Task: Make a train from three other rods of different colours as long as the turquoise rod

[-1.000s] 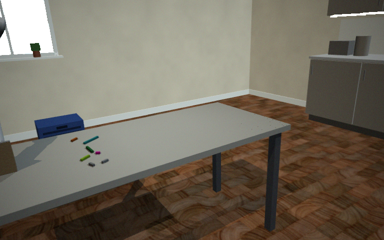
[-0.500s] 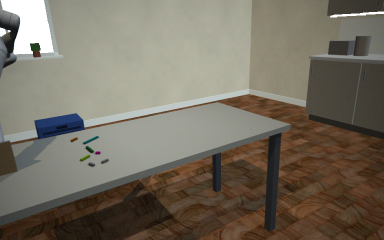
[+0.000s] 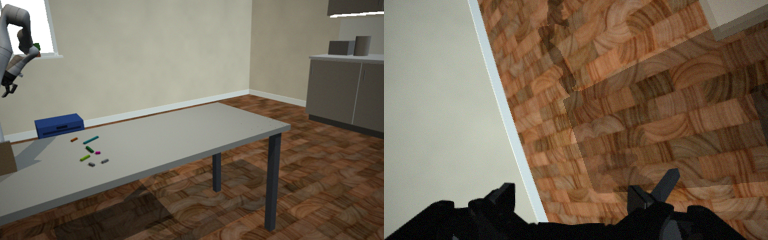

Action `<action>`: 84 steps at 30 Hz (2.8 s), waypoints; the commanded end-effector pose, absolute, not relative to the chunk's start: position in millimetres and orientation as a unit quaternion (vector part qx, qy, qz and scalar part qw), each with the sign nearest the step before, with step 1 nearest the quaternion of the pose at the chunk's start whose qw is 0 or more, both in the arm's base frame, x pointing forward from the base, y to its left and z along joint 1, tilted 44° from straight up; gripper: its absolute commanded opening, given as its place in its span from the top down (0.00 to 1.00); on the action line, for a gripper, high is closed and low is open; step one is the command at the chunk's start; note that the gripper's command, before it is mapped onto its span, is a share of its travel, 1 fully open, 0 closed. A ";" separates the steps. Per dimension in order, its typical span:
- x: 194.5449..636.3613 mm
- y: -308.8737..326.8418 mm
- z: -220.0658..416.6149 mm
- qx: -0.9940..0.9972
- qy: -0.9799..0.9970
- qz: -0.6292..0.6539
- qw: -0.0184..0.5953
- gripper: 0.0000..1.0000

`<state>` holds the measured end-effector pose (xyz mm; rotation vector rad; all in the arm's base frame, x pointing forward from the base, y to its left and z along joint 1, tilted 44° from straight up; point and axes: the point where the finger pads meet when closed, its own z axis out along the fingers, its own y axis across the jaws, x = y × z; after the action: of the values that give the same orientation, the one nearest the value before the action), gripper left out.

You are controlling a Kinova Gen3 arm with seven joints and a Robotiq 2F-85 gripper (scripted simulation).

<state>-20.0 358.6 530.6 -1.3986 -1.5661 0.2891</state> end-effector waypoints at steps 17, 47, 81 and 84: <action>175.8 305.2 462.5 -0.622 -0.604 0.018 0.498 0.00; 251.5 261.5 411.2 -0.647 -0.587 -0.024 0.486 0.00; 307.9 214.8 358.1 -0.671 -0.569 -0.056 0.472 0.00; 319.9 202.5 344.0 -0.677 -0.565 -0.063 0.468 0.00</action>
<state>308.7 214.4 355.4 -1.6447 -1.4035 -0.1389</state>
